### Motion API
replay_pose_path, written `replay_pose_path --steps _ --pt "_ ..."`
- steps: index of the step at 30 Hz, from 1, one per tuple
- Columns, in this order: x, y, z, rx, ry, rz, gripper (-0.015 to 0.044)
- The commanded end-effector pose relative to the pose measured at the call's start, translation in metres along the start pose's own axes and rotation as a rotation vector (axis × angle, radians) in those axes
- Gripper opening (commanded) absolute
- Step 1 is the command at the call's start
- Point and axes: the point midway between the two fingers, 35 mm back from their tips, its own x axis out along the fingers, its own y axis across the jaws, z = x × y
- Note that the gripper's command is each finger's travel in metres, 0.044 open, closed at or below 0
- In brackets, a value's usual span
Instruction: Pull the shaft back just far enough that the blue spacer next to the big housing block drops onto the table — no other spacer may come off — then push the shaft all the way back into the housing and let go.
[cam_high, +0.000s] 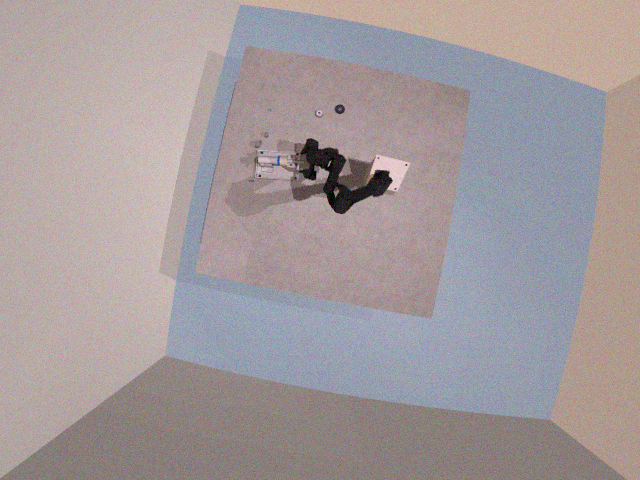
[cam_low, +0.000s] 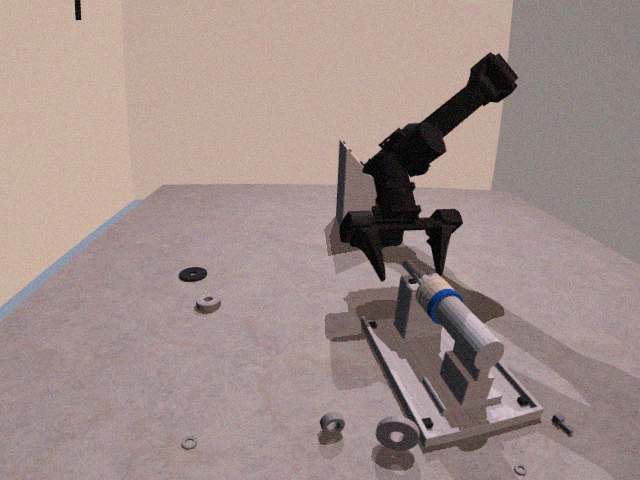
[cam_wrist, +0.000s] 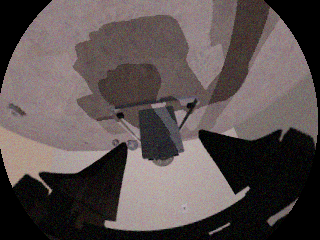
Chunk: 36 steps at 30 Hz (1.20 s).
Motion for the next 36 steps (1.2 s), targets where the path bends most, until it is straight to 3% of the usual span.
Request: replay_pose_path --steps 1,36 --pt "0.001 0.001 -0.002 -0.001 0.005 0.003 0.044" --pt "0.013 0.0 -0.002 -0.001 0.006 0.002 0.044"
